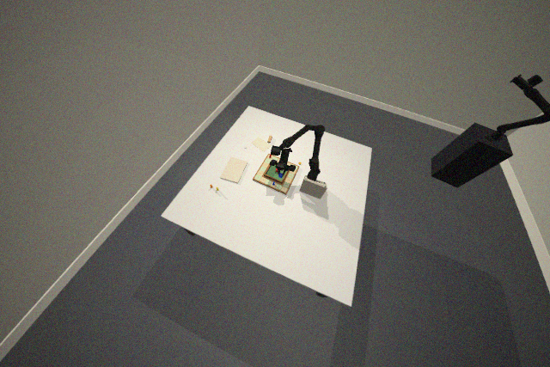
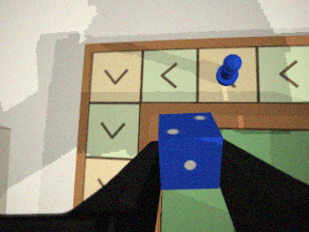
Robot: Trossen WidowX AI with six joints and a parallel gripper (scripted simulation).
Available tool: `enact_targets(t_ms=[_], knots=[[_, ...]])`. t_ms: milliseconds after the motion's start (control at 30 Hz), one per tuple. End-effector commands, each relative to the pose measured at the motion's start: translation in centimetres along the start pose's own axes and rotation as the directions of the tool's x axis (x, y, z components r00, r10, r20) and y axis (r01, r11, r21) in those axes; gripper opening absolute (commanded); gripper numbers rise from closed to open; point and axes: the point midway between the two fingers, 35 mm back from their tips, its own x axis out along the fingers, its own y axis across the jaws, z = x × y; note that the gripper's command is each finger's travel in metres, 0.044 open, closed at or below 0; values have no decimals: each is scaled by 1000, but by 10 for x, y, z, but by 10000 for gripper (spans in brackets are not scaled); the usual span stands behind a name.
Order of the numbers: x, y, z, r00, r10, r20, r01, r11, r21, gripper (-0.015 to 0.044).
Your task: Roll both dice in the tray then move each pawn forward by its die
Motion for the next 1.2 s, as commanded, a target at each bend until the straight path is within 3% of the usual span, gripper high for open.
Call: enact_targets(t_ms=[0, 200, 367, 667, 1167], knots=[[0, 1, 0, 987, -31, 157, 34, 999, -17, 0], [0, 0, -1, 946, -93, 311, 108, 994, -32, 0], [-4, -6, -1, 944, -96, 316, 112, 993, -32, 0], [-52, -74, -10, 944, -100, 316, 115, 993, -31, 0], [-52, -73, -11, 945, -106, 310, 120, 992, -25, 0]])
